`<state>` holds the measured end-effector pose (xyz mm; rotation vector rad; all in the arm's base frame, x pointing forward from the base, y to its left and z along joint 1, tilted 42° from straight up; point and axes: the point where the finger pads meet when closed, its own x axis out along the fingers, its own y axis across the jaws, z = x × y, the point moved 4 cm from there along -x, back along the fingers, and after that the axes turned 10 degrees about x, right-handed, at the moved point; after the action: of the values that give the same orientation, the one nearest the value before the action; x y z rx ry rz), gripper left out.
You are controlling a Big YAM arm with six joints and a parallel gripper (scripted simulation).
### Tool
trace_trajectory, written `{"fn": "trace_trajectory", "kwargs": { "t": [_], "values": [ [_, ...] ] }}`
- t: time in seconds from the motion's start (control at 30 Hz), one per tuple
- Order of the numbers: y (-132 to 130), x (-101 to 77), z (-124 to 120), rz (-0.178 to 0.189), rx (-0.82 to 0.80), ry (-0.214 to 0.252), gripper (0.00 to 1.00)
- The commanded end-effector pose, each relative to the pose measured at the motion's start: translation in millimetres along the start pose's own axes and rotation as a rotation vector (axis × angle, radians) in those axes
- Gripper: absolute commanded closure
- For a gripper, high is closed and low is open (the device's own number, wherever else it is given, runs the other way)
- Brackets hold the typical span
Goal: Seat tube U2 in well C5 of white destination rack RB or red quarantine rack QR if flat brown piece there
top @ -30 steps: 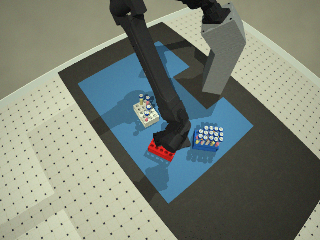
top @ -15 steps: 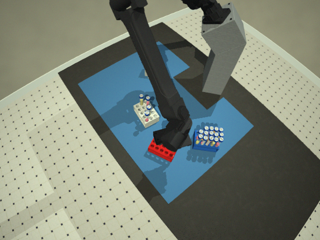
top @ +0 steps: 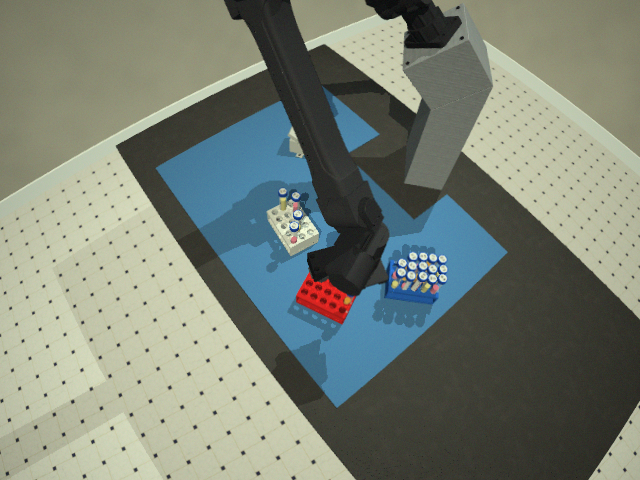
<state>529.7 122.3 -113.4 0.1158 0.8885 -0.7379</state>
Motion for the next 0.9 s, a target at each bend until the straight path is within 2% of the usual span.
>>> {"fn": "trace_trajectory", "kwargs": {
  "t": [0.0,0.17,0.2,0.23,0.33,0.4,0.8,0.87],
  "values": [
    [8.1,-27.7,1.4,0.025,0.004,-0.014,0.70],
    [18.2,-36.1,10.0,0.040,0.018,-0.022,0.70],
    [8.5,-21.5,5.3,0.017,0.011,-0.011,0.70],
    [-5.7,-19.9,15.5,0.015,-0.007,-0.015,0.70],
    [-25.0,-19.4,14.0,0.014,-0.107,-0.015,0.70],
    [-25.0,-19.4,14.0,0.014,-0.107,-0.015,0.70],
    [-104.4,-17.4,7.9,0.010,-0.510,-0.016,0.70],
    [-108.9,-17.3,7.8,0.007,-0.577,-0.018,0.70]
  ]
}}
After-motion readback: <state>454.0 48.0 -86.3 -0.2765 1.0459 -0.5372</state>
